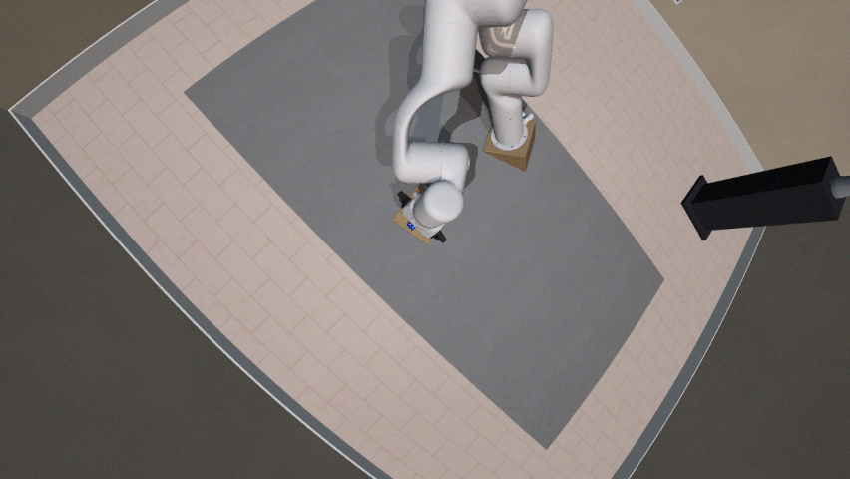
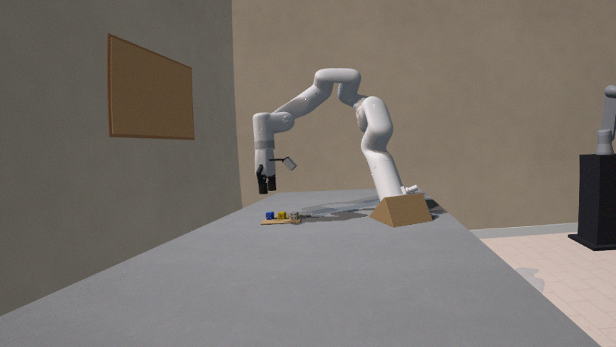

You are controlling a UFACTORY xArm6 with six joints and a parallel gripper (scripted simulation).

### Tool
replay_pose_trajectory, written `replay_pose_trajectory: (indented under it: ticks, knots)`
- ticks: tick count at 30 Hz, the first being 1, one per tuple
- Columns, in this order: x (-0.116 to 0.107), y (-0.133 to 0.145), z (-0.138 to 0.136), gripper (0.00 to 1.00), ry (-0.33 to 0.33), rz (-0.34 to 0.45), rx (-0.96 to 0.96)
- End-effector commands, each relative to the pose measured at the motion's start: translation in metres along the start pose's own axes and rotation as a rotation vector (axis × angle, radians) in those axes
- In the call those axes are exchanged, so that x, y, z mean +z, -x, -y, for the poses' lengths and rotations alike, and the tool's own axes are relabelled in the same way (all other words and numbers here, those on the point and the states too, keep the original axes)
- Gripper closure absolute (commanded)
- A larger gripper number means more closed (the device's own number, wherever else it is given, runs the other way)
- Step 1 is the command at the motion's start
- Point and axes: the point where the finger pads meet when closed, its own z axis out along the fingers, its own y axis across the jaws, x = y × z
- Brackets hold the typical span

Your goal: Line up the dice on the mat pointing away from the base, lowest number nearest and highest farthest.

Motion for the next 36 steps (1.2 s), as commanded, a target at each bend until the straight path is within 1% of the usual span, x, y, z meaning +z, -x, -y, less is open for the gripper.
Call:
replay_pose_trajectory:
  ticks: [1,13,17,23,25,32,36]
  knots:
    - [-0.001,0.001,0.000,0.00,0.002,0.003,0.001]
    - [-0.002,0.001,0.000,0.00,0.002,0.003,0.001]
    - [-0.006,0.001,0.000,0.00,0.002,0.003,0.001]
    - [-0.028,0.001,0.000,0.00,0.002,0.003,0.001]
    - [-0.028,0.001,0.000,0.00,0.002,0.003,0.001]
    - [-0.063,0.001,0.000,0.00,0.002,0.003,0.001]
    - [-0.077,0.001,0.000,0.00,0.002,0.003,0.001]
